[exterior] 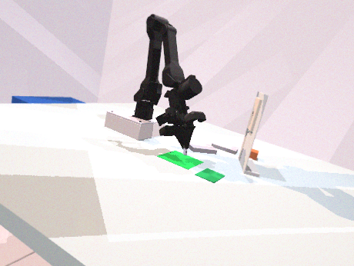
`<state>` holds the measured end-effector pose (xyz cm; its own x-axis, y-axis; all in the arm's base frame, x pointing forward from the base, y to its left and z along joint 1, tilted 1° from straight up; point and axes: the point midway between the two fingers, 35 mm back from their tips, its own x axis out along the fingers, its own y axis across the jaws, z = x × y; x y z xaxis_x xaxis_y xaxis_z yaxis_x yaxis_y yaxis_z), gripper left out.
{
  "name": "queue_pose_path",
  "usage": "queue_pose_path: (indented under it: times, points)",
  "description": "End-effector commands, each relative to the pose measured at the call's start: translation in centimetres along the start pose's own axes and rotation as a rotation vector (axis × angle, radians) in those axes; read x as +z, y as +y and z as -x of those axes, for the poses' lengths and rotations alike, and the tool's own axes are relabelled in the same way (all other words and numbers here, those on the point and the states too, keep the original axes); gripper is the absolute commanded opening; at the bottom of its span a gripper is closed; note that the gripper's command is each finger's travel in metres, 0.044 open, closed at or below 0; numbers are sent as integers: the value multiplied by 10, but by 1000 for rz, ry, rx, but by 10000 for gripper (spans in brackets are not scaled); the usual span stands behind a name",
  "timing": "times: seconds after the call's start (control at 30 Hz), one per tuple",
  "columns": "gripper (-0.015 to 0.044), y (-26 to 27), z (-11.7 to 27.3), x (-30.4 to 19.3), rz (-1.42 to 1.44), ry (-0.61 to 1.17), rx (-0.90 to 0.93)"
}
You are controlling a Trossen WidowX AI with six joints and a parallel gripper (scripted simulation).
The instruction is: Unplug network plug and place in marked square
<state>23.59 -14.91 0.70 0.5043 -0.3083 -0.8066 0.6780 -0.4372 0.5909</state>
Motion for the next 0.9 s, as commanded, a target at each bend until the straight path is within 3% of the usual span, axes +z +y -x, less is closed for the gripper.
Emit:
queue_pose_path:
  times: [0.0,0.87]
  points:
    - [0,-8,-5,0,1,1,-16]
    - [0,-15,-16,1,0,2,-18]
